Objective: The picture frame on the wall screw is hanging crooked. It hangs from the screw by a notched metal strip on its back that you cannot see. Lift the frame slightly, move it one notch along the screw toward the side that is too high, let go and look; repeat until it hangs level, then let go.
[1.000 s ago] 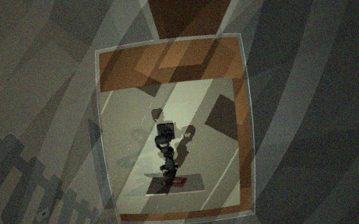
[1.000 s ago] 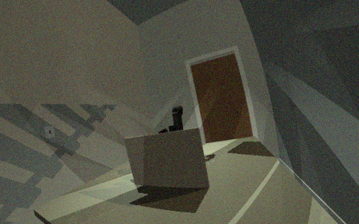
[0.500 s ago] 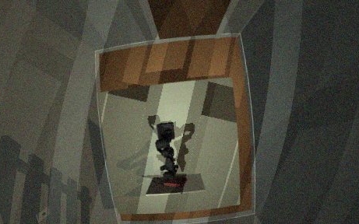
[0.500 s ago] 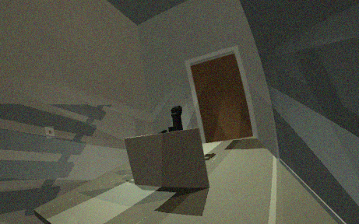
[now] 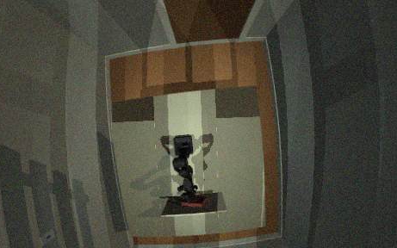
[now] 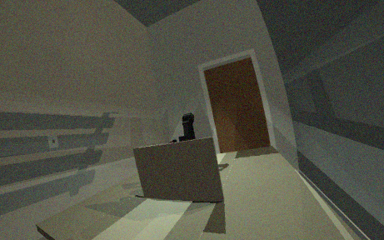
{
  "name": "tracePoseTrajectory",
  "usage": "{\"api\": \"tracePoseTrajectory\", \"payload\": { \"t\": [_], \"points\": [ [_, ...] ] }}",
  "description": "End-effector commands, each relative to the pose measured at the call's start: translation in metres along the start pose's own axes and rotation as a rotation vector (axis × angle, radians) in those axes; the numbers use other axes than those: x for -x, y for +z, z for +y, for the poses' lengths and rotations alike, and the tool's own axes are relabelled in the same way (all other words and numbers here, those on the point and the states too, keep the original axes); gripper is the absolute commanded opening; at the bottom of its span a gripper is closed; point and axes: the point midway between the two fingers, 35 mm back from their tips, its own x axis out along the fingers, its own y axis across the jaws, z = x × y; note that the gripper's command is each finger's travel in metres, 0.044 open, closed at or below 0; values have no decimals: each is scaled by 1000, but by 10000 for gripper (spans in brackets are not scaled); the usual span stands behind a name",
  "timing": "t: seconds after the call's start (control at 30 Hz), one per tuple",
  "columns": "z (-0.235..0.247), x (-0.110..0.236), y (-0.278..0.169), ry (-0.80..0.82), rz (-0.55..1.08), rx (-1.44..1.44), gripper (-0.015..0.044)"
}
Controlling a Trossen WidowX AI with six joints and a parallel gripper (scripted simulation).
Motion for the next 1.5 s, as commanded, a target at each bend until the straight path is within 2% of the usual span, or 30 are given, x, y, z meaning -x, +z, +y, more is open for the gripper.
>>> {"api": "tracePoseTrajectory", "payload": {
  "t": [0.0,0.27,1.47],
  "points": [
    [-1,-9,0,-4,4,-3,260],
    [-2,-19,0,-3,5,-3,260],
    [-2,-19,-1,-3,5,-3,260]
  ]
}}
